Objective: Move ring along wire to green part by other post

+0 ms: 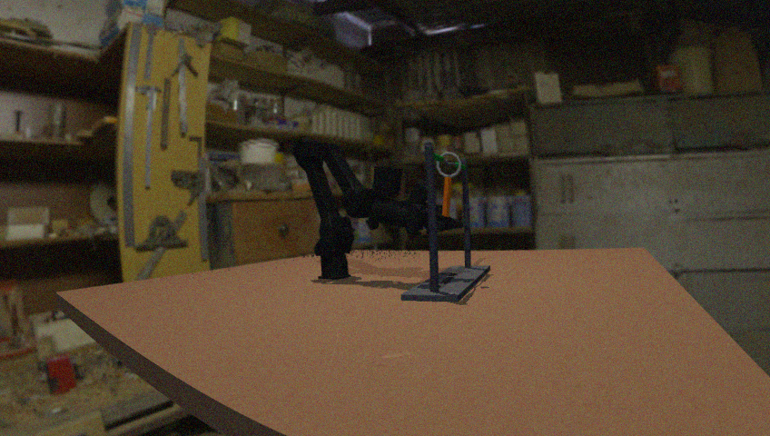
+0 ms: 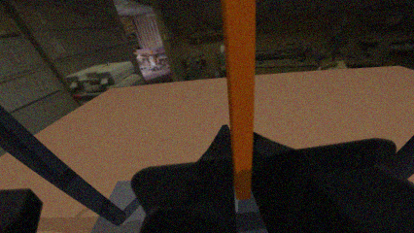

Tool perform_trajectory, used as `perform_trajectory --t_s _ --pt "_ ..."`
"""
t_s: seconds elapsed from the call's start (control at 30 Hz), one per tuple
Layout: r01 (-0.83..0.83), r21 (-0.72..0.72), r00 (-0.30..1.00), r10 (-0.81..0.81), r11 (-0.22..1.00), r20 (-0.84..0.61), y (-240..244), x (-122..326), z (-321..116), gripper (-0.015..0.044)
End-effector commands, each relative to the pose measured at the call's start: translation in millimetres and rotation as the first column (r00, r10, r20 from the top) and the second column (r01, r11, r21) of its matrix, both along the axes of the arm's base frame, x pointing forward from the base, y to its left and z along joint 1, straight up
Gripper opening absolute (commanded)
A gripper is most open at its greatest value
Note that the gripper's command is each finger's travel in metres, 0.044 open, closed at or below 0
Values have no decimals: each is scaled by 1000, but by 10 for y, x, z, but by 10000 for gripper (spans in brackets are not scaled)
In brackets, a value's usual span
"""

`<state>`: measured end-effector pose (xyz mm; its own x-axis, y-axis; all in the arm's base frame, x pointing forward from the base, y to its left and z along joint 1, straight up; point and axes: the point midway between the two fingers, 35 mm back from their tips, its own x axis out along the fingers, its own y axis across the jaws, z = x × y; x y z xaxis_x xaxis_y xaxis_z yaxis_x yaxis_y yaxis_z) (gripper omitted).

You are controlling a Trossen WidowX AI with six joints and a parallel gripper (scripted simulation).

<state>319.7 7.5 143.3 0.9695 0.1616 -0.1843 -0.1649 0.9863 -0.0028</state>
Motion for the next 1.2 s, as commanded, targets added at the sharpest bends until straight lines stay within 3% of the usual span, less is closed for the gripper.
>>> perform_trajectory --t_s 0.0,0.43,1.17 --pt "29 27 999 -28 999 -37 75 -62 40 -150" --pt "82 86 995 -76 993 -64 306 -104 61 -150" --pt "20 32 999 -18 999 -50 451 -111 73 -150"
